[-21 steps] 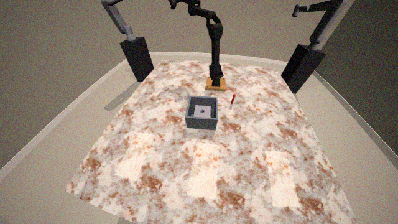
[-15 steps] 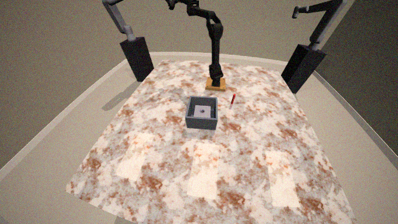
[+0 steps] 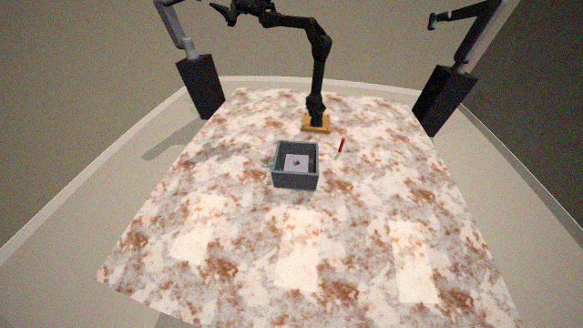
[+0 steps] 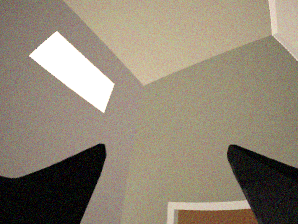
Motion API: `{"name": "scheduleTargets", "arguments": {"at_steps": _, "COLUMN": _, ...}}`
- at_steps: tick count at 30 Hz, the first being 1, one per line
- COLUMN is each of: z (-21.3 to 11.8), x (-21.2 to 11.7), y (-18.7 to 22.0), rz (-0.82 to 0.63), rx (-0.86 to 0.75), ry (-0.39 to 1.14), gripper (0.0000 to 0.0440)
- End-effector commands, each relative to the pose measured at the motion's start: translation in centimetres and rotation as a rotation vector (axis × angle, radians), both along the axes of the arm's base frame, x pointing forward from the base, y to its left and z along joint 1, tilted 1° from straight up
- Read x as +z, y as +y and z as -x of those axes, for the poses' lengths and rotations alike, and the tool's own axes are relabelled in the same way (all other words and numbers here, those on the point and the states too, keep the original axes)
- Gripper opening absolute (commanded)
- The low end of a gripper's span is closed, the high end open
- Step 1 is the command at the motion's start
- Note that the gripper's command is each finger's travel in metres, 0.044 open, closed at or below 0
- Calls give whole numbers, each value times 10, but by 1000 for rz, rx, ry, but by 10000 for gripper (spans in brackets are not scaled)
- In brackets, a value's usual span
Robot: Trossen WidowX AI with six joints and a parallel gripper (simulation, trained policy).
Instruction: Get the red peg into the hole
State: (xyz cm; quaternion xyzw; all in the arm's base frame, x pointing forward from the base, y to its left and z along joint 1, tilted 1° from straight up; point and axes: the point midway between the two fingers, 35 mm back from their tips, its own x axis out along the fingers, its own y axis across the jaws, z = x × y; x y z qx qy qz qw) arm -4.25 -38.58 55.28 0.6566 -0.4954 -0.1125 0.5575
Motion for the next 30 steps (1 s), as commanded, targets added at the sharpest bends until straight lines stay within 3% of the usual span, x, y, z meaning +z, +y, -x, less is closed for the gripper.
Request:
{"name": "scheduleTargets", "arguments": {"at_steps": 1, "z": -36, "x": -17, "y": -6, "rz": -53, "rx": 33, "ry": 4, "gripper": 440}}
{"name": "scheduleTargets", "arguments": {"at_steps": 15, "z": -169, "x": -82, "y": 13, "rz": -235, "rx": 176, "ry": 150, "gripper": 440}}
{"name": "scheduleTargets", "arguments": {"at_steps": 30, "z": -284, "x": -153, "y": 106, "rz": -347, "rx": 403, "ry": 470, "gripper": 440}}
